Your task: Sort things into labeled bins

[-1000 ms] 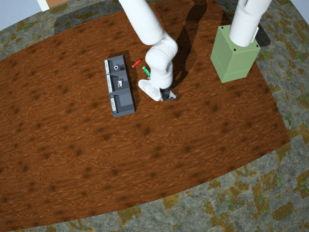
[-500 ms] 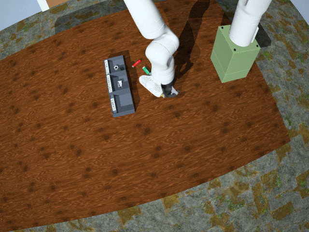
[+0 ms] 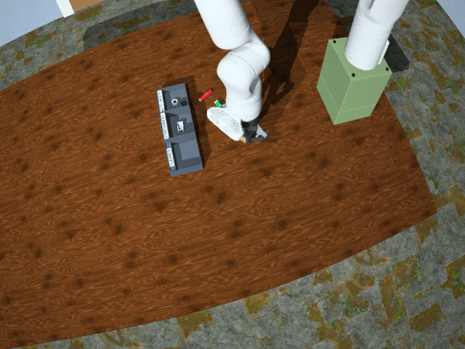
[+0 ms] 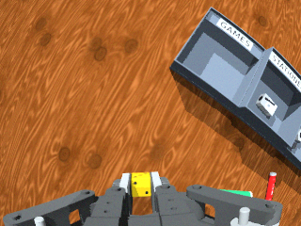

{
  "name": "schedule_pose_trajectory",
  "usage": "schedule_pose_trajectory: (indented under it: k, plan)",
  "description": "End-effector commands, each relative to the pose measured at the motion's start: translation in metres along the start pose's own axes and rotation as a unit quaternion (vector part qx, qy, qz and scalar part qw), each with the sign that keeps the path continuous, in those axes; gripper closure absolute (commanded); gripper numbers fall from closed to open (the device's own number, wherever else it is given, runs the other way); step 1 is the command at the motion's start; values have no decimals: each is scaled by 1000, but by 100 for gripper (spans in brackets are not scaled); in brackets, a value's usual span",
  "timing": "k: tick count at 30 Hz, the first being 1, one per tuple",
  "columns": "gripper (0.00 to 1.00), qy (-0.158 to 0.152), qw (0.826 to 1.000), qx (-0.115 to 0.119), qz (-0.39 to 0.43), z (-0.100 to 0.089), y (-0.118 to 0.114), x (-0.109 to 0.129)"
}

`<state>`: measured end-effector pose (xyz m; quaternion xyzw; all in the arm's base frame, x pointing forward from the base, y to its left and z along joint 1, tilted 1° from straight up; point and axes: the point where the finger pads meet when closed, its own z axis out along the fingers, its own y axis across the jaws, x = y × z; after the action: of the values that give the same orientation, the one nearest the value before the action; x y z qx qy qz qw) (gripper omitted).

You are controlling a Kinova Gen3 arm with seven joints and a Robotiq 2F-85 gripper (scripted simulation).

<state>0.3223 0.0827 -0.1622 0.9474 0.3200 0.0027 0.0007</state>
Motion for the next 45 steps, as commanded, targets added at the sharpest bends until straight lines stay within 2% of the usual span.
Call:
schedule_pose_trajectory:
  k: [1, 12, 14, 20, 30, 32, 35, 37, 39, 45]
  plan:
    - [89, 2, 1000, -1, 0, -2, 1, 2]
    - [89, 2, 1000, -1, 0, -2, 1, 2]
    - [89, 2, 1000, -1, 0, -8, 1, 2]
    - [89, 2, 1000, -1, 0, -8, 1, 2]
    - [89, 2, 1000, -1, 0, -9, 39, 48]
    - [89, 2, 1000, -1, 0, -9, 42, 51]
    - [89, 2, 997, -2, -75, -9, 53, 65]
    - [89, 2, 997, -2, -75, -9, 53, 65]
    - [89, 2, 992, -2, -125, -9, 61, 74]
    - [89, 2, 962, -2, -272, -9, 84, 102]
